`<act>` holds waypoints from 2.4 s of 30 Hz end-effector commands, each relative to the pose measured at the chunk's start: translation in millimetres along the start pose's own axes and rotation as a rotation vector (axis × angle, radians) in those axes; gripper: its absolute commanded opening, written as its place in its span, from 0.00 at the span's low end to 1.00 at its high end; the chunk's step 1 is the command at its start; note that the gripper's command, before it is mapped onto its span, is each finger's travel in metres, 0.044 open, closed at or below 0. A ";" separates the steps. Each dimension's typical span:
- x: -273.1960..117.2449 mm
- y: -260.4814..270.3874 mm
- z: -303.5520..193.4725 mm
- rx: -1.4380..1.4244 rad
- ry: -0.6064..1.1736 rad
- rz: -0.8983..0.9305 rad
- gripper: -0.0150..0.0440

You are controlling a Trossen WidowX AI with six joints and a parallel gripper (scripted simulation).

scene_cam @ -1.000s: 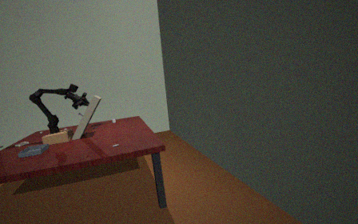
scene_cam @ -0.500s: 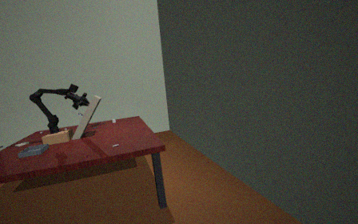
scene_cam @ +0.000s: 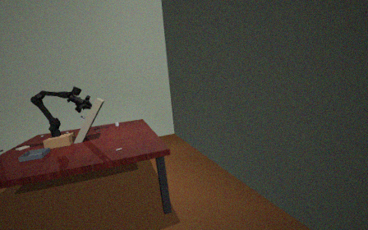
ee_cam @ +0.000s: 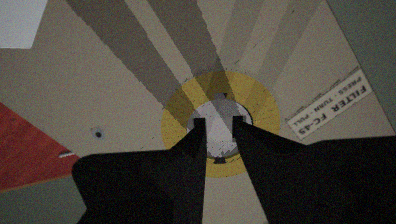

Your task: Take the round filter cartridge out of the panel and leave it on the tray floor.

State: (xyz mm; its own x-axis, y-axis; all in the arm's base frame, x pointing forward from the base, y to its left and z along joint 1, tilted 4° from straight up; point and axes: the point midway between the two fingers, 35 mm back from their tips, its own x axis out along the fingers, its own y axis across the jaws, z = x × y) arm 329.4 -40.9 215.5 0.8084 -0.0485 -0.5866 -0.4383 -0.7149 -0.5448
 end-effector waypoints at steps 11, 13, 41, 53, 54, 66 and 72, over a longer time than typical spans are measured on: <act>6.5 0.3 0.0 0.004 0.001 0.002 0.43; 7.0 0.3 0.0 0.004 0.001 0.002 0.43; 8.4 0.3 0.0 0.269 0.001 0.002 0.25; 9.4 0.3 -0.1 0.685 0.002 0.001 0.25; 9.5 0.3 -0.1 0.720 0.002 0.001 0.25; 10.1 0.3 -0.1 1.139 0.002 0.001 0.25; 10.3 0.3 -0.1 1.348 0.002 0.001 0.25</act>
State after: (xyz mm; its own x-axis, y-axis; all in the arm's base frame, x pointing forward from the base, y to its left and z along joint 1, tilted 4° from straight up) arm 332.8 -41.4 211.4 0.8061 -0.0527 -0.5895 -0.5173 0.4212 -0.7450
